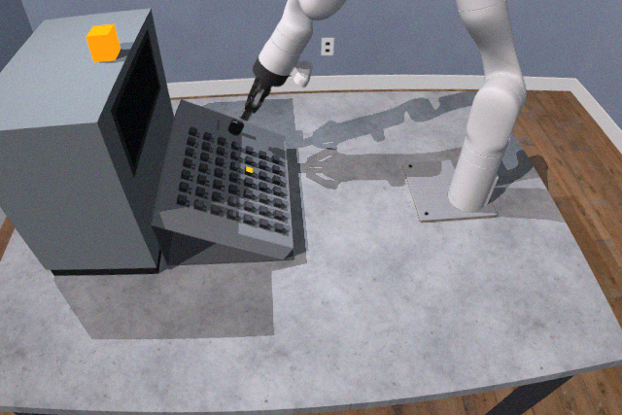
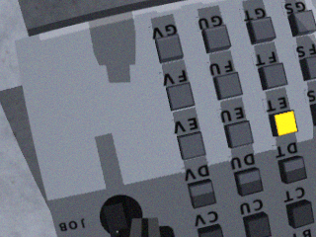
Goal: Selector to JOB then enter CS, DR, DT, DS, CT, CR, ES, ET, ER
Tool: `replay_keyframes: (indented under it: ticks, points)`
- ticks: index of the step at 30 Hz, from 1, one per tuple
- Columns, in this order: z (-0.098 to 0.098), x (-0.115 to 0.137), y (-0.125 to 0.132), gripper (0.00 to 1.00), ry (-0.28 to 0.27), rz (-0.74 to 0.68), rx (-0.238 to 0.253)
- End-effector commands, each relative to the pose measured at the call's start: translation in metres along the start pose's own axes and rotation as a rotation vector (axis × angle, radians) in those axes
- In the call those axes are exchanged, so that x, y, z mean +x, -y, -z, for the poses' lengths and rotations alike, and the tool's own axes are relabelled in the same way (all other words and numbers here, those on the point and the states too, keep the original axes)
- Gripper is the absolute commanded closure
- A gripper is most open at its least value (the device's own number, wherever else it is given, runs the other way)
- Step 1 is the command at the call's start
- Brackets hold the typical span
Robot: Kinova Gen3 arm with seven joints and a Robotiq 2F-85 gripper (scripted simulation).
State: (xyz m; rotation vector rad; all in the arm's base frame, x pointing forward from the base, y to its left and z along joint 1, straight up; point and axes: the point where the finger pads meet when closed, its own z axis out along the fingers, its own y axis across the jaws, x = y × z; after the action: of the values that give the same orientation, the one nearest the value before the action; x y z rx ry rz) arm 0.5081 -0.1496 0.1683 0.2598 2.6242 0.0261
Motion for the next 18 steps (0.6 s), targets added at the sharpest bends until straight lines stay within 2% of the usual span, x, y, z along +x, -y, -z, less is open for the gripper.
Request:
replay_keyframes:
  ticks: [1, 8, 18]
  points:
    - [0.001, -0.002, 0.008, 0.90, -0.009, 0.076, -0.017]
    - [0.002, -0.004, 0.016, 0.90, -0.008, 0.158, -0.018]
    - [0.002, -0.005, 0.018, 0.90, -0.008, 0.183, -0.018]
